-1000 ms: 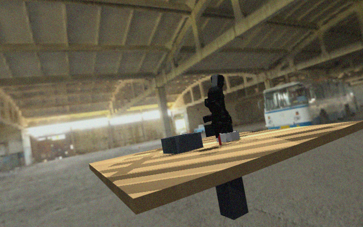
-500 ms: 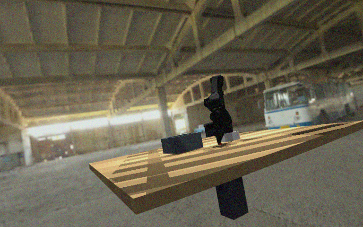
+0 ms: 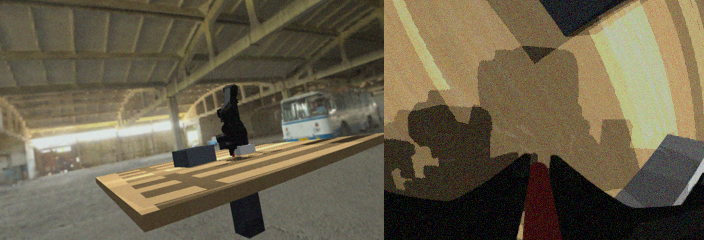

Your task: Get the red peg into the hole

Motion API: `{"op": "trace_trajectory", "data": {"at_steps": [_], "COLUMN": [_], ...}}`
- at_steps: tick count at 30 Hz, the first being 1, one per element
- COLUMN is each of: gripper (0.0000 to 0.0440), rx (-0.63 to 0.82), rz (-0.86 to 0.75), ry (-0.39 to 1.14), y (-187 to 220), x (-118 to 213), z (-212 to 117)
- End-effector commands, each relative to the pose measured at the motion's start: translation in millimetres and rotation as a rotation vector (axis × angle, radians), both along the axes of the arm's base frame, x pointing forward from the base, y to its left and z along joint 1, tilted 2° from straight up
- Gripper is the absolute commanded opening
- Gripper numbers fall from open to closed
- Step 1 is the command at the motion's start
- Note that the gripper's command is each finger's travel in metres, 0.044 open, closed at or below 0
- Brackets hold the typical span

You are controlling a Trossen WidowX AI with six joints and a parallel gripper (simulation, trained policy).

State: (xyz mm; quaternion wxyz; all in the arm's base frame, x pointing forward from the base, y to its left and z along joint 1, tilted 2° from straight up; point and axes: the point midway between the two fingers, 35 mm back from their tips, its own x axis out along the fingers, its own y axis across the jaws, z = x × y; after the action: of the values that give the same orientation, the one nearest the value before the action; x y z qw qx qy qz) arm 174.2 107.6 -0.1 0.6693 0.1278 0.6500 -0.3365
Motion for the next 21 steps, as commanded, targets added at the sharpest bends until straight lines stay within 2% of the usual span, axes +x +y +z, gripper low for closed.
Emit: {"op": "trace_trajectory", "data": {"at_steps": [1,11,21], "gripper": [0.0000,0.0000,0.0000], "rx": [-0.017,-0.051,-0.076], "rz": [0.009,-0.005,-0.100], "ry": [-0.029,-0.100,-0.184], "y": [-3.1,-14.4,-35.7], "x": [8.2,28.0,54.1], "z": [15.9,63.0,98.9]}}
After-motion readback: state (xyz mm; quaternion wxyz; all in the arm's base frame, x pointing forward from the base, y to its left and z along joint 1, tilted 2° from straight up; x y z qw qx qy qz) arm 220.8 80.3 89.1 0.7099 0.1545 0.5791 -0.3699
